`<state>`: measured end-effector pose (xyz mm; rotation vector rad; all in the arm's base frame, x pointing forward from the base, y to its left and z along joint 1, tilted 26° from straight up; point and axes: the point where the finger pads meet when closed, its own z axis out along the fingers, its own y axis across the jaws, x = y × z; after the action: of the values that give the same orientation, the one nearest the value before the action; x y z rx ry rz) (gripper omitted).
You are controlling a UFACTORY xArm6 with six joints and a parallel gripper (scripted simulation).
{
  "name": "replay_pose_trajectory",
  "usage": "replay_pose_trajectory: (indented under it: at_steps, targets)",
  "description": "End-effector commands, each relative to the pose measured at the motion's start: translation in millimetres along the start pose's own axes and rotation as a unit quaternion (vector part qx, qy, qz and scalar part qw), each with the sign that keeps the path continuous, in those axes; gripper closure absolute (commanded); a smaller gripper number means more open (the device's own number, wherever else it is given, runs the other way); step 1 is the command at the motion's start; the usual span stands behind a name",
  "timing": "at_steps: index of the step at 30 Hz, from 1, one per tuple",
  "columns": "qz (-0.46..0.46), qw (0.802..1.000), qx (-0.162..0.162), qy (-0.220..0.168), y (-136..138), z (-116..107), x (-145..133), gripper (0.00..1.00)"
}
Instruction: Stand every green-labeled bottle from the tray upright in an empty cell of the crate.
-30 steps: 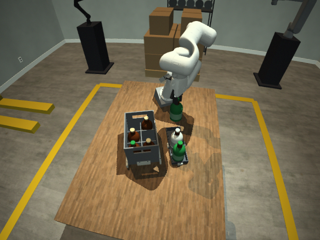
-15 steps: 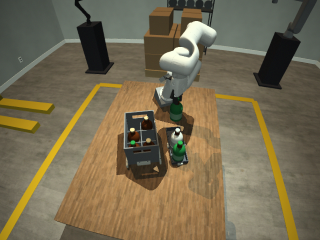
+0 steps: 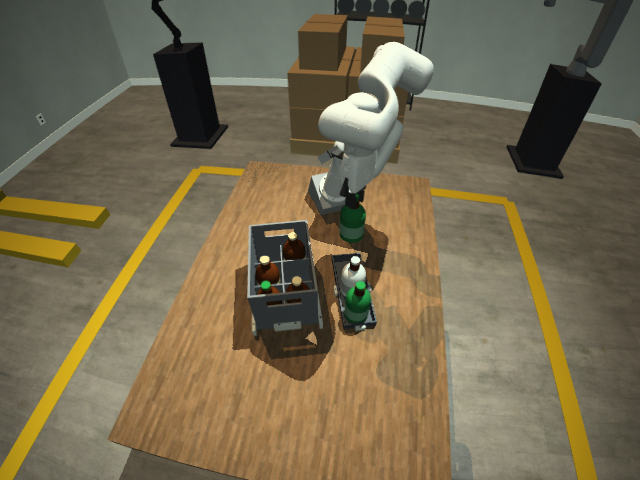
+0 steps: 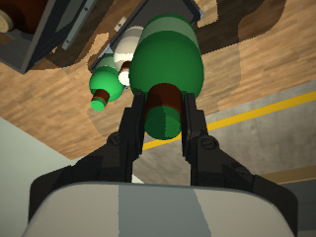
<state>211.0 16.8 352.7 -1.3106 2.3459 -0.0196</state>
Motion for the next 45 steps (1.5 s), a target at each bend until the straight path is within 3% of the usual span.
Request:
replay_pose_trajectory:
  at_steps: [1, 18, 45]
  targets:
    - [0.0, 1.0, 0.001, 0.0, -0.4, -5.2, -0.3, 1.0]
    - [0.0, 1.0, 0.001, 0.0, -0.2, -19.4, -0.3, 1.0]
    - [0.0, 1.0, 0.001, 0.0, -0.3, -20.0, -0.2, 1.0]
